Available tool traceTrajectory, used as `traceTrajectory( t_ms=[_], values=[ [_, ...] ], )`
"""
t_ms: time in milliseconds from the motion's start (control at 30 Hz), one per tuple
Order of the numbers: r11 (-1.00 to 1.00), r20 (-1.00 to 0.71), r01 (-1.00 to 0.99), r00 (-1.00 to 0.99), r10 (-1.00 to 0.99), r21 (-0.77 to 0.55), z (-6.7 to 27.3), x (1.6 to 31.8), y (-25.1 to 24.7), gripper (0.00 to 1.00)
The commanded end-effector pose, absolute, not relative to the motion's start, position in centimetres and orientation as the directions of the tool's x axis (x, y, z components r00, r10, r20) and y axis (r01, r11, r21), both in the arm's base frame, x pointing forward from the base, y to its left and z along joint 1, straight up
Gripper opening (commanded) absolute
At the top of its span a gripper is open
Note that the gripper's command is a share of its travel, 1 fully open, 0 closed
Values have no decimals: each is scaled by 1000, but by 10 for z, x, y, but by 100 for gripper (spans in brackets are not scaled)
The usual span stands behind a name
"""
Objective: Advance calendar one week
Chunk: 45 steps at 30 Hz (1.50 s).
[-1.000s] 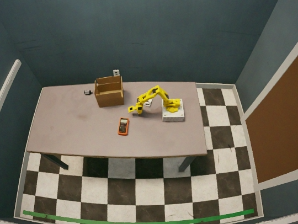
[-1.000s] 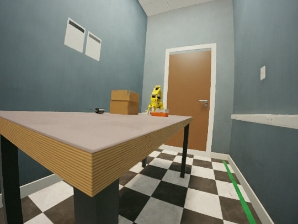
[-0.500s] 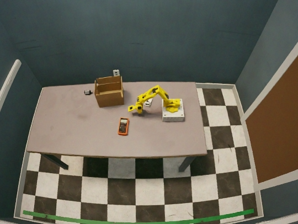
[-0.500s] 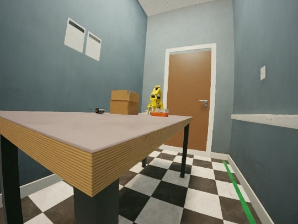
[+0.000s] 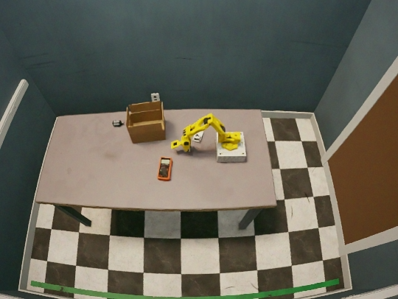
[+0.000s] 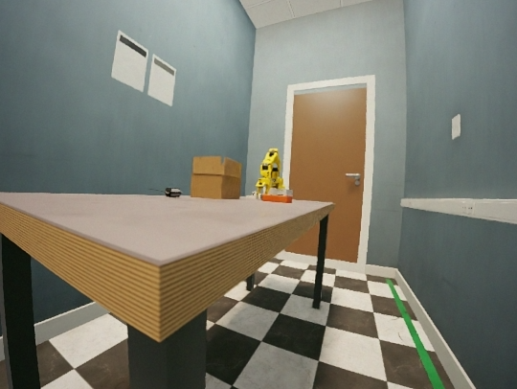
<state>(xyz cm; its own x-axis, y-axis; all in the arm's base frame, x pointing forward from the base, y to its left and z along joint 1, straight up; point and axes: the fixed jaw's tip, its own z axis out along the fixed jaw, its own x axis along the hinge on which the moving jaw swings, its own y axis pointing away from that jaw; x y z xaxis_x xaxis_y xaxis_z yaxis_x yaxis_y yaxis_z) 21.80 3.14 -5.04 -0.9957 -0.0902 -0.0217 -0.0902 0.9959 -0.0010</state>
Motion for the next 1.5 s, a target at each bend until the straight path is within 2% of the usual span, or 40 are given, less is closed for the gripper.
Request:
traceTrajectory(
  t_ms=[0,267,867,1467],
  values=[
    [996,3,-95,-995,-95,0,-56,213,30,21],
    [996,3,-95,-996,-95,0,-56,213,30,19],
    [996,3,-95,-995,-95,0,-56,213,30,1],
    [996,3,-95,-996,-95,0,-46,214,30,0]
  ],
)
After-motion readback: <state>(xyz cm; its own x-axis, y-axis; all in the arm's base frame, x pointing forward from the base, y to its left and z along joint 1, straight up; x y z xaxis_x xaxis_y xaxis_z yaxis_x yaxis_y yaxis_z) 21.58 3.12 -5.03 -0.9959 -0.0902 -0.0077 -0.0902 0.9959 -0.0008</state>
